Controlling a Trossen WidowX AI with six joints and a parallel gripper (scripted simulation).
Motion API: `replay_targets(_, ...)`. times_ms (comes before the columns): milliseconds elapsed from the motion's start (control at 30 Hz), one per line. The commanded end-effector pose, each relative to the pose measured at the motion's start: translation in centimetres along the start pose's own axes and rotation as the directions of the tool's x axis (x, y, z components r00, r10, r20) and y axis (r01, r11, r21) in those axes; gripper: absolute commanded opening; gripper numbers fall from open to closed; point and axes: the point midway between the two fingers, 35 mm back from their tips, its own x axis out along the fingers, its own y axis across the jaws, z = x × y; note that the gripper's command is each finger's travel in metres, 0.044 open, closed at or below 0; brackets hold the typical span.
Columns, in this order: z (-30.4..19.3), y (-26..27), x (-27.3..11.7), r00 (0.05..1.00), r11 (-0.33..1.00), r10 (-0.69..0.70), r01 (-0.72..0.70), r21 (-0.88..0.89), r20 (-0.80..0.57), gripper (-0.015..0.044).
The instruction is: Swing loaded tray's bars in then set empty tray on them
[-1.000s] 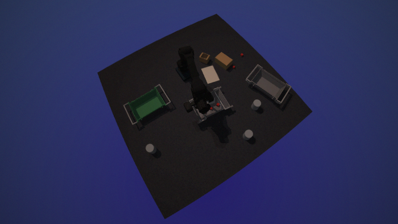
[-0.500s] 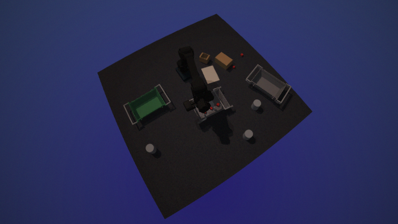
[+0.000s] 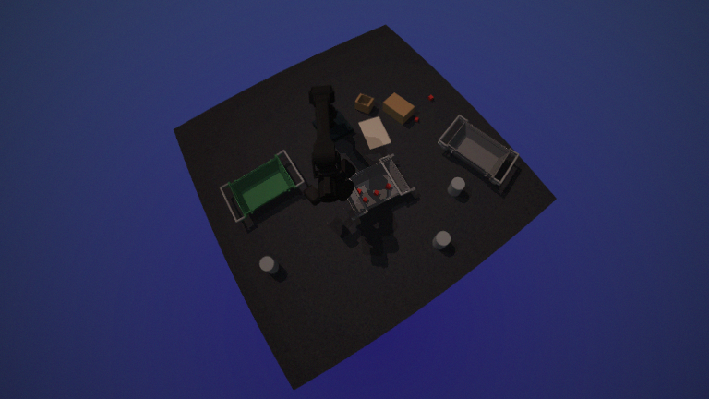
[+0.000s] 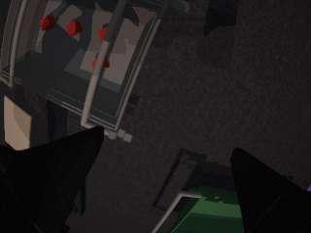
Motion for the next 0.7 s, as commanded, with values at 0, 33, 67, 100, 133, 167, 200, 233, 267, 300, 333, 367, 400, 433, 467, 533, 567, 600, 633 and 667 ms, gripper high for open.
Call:
replay_targets(0, -4.5, -5.4, 0.8, 1.0, 0.972, -0.012, 0.011, -0.235, -0.005, 0.044)
replay_targets(33, -5.2, -6.1, 0.9, 1.0, 0.962, -0.013, 0.011, -0.274, -0.005, 0.044)
replay_targets(67, -5.9, -6.8, 1.0, 1.0, 0.95, -0.014, 0.011, -0.311, -0.006, 0.044)
replay_targets(100, -6.6, -7.5, 1.1, 1.0, 0.938, -0.015, 0.012, -0.346, -0.006, 0.044)
replay_targets(133, -7.3, -8.1, 1.2, 1.0, 0.925, -0.015, 0.012, -0.379, -0.006, 0.044)
replay_targets(167, -8.1, -8.7, 1.3, 1.0, 0.911, -0.016, 0.012, -0.412, -0.007, 0.044)
replay_targets(200, -8.8, -9.2, 1.4, 1.0, 0.896, -0.016, 0.012, -0.444, -0.007, 0.044)
replay_targets(233, -9.5, -9.8, 1.5, 1.0, 0.88, -0.017, 0.011, -0.475, -0.007, 0.044)
replay_targets(267, -10.3, -10.3, 1.6, 1.0, 0.863, -0.017, 0.011, -0.506, -0.008, 0.044)
replay_targets(300, -11.0, -10.8, 1.7, 1.0, 0.844, -0.018, 0.011, -0.536, -0.008, 0.044)
replay_targets(333, -11.8, -11.3, 1.8, 1.0, 0.825, -0.018, 0.01, -0.565, -0.008, 0.044)
replay_targets(367, -12.6, -11.8, 1.8, 1.0, 0.805, -0.019, 0.01, -0.594, -0.009, 0.044)
replay_targets(400, -13.4, -12.3, 1.9, 1.0, 0.783, -0.019, 0.009, -0.622, -0.009, 0.044)
replay_targets(433, -14.2, -12.7, 2.0, 1.0, 0.761, -0.019, 0.008, -0.649, -0.01, 0.044)
replay_targets(467, -15.0, -13.1, 2.1, 1.0, 0.738, -0.02, 0.008, -0.675, -0.01, 0.044)
replay_targets(533, -16.7, -13.9, 2.3, 1.0, 0.689, -0.02, 0.006, -0.725, -0.011, 0.044)
replay_targets(567, -17.6, -14.2, 2.4, 1.0, 0.663, -0.02, 0.005, -0.749, -0.011, 0.044)
replay_targets(600, -18.4, -14.6, 2.5, 1.0, 0.637, -0.021, 0.004, -0.771, -0.012, 0.044)
replay_targets(633, -19.3, -14.9, 2.6, 1.0, 0.61, -0.021, 0.003, -0.793, -0.012, 0.044)
replay_targets(667, -20.2, -15.2, 2.7, 1.0, 0.582, -0.021, 0.002, -0.813, -0.013, 0.044)
